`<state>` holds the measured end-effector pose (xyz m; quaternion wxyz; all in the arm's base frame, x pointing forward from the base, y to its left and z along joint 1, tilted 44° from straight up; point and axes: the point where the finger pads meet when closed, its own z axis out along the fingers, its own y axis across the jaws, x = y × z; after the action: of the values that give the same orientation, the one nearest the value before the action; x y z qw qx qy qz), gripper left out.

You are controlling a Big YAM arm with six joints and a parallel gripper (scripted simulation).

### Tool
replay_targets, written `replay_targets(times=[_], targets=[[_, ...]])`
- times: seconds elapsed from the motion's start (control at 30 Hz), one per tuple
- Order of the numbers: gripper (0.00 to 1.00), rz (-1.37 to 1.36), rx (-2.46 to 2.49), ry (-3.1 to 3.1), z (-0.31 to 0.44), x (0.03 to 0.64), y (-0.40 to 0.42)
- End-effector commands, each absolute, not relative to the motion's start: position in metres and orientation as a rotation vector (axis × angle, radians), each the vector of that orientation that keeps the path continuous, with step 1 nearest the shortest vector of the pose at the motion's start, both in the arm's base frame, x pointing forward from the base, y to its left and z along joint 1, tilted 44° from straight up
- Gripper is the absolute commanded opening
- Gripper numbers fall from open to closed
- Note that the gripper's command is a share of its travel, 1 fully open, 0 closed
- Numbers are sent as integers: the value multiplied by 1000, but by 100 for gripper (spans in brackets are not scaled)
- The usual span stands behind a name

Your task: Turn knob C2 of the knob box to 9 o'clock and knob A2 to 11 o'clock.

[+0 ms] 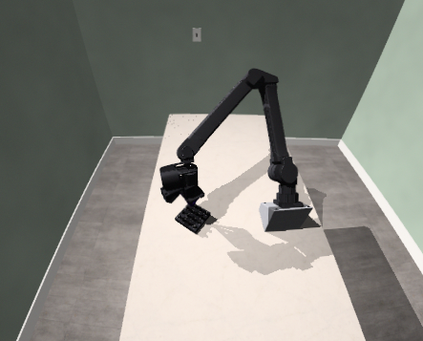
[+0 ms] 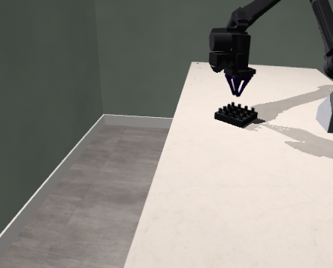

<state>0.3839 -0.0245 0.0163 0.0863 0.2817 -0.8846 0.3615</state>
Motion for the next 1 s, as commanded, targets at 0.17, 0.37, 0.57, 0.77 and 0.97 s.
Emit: replay_targets(times=[0.17,0.37,0.57,0.77,0.97], targets=[[18,1145,537,-2826,33,400,-9],[18,1166,326,-2907,34,401,-10],[18,1182,111,-2971,35,400,-10],[18,1191,-22,-3015,37,401,-5],[18,1198,-299,-3067,39,401,-3]])
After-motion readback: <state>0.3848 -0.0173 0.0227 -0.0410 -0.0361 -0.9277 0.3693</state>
